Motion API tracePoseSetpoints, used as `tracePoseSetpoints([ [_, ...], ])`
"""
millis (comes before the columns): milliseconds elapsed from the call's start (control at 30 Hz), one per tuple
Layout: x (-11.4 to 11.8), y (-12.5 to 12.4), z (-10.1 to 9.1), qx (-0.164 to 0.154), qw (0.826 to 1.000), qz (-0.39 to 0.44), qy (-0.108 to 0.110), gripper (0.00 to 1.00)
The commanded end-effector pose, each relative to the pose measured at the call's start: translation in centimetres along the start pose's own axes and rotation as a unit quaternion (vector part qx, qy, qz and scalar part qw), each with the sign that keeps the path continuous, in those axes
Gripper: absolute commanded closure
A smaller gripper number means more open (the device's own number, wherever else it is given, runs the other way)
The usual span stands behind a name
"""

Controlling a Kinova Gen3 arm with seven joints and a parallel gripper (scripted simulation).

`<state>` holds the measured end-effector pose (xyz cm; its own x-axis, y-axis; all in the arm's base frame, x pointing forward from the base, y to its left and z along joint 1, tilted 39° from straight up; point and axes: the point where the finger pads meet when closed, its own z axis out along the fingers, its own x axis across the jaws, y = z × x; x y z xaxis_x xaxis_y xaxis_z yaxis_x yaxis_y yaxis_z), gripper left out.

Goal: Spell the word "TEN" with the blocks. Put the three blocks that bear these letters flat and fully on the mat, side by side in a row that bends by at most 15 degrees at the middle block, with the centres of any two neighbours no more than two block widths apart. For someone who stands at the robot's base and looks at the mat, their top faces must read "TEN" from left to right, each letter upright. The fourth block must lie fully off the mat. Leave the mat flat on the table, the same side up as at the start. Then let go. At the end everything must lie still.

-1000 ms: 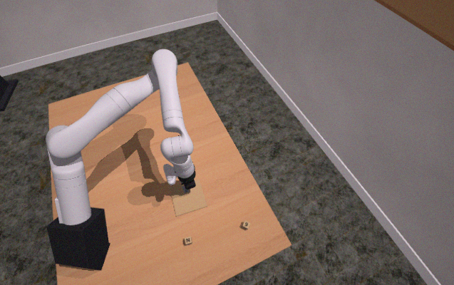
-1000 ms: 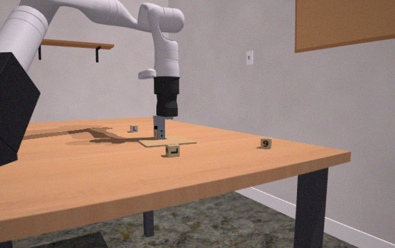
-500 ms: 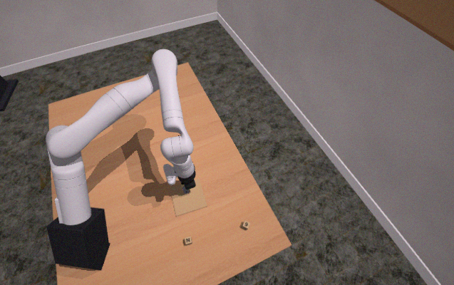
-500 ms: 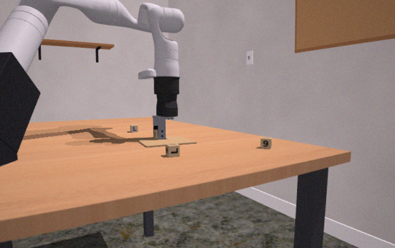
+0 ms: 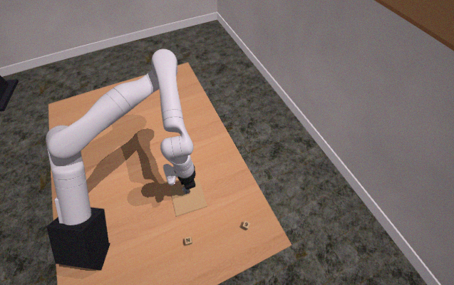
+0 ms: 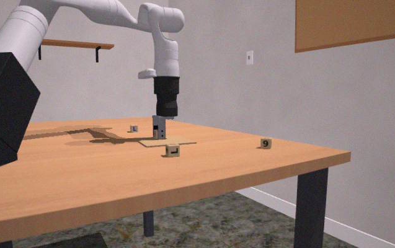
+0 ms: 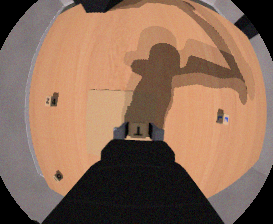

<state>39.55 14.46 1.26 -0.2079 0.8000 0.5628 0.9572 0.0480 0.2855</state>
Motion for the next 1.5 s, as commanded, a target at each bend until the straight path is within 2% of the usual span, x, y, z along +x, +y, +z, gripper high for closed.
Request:
tracePoseSetpoints([
  [0,0.0,0.1,-0.3,-0.001,1.0,0.0,0.0,0.21],
  [167,0.0,0.1,-1.9,-0.001,1.0,0.0,0.0,0.21],
  [367,0.0,0.1,-5.1,-0.001,1.0,0.0,0.0,0.21],
  [433,0.0,0.1,-5.1,-0.001,1.0,0.0,0.0,0.21],
  [600,0.0,0.1,-7.6,-0.001,1.0,0.0,0.0,0.21],
  [733,0.0,0.1,-8.7,-0.001,1.0,0.0,0.0,0.21],
  [900,0.0,0.1,-9.0,-0.001,1.0,0.0,0.0,0.21],
  [933,0.0,0.1,-9.0,-0.001,1.0,0.0,0.0,0.0],
  [1467,0.0,0.1,-9.0,-0.001,1.0,0.0,0.0,0.0],
])
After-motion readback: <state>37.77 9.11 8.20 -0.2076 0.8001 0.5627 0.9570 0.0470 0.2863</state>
